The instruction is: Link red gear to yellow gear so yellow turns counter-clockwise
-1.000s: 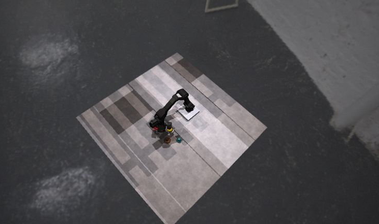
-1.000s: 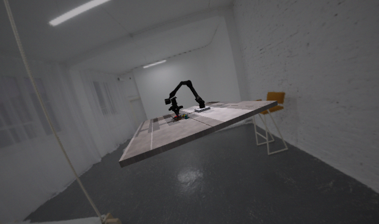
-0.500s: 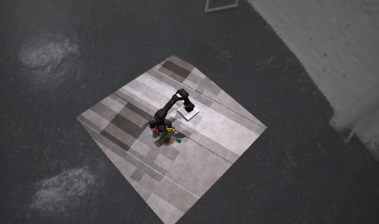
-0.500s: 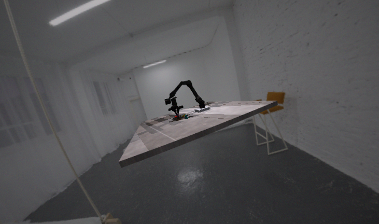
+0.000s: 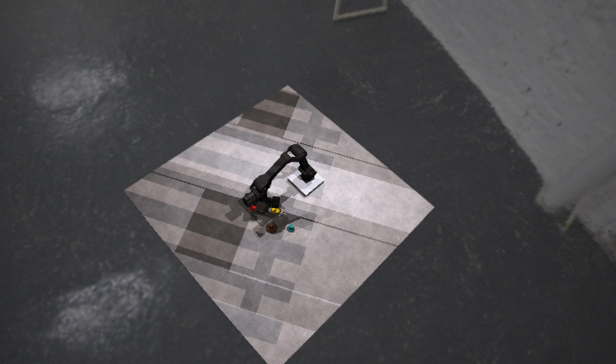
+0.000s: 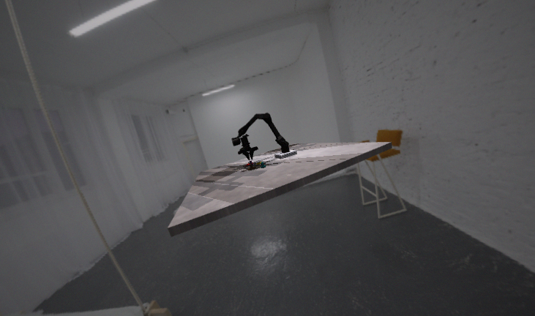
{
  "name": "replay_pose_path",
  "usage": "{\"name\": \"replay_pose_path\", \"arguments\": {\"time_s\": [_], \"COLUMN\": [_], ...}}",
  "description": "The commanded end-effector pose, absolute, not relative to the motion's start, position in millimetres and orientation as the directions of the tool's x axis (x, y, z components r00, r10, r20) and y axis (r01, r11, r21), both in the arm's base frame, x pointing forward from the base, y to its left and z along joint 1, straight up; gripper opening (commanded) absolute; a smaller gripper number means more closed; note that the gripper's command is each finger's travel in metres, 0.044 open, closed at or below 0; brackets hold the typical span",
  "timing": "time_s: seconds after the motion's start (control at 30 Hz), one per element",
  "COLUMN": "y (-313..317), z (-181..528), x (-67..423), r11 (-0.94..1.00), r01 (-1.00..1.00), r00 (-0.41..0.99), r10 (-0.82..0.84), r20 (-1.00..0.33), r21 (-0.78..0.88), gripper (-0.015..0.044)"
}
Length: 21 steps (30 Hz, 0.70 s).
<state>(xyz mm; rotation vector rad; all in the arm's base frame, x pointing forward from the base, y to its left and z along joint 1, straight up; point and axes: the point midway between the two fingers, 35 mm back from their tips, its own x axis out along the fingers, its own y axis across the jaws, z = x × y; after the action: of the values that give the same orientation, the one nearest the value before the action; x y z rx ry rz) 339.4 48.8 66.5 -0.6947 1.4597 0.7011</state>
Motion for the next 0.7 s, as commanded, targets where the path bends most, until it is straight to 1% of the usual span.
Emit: {"name": "replay_pose_path", "arguments": {"time_s": [0.0, 0.13, 0.2, 0.33, 0.5, 0.53, 0.67], "y": [48.8, 48.8, 59.2, 118.0, 182.4, 191.4, 217.5], "z": [95.2, 96.4, 88.2, 88.0, 87.8, 87.8, 87.7], "x": [342.5, 342.4, 340.1, 323.0, 288.9, 282.6, 261.5], "r11": [0.653, 0.654, 0.661, 0.757, 0.853, 0.866, 0.901], "r01": [-0.758, -0.757, -0.75, -0.654, -0.522, -0.5, -0.433], "r00": [0.025, 0.025, 0.017, 0.018, 0.018, 0.018, 0.018], "r10": [0.004, 0.004, 0.006, 0.01, 0.015, 0.016, 0.018], "r20": [-1.0, -1.0, -1.0, -1.0, -1.0, -1.0, -1.0], "r21": [-0.016, -0.016, -0.009, -0.005, 0.003, 0.004, 0.009], "gripper": [0.014, 0.014, 0.0193, 0.0298, 0.0429, 0.044, 0.044]}}
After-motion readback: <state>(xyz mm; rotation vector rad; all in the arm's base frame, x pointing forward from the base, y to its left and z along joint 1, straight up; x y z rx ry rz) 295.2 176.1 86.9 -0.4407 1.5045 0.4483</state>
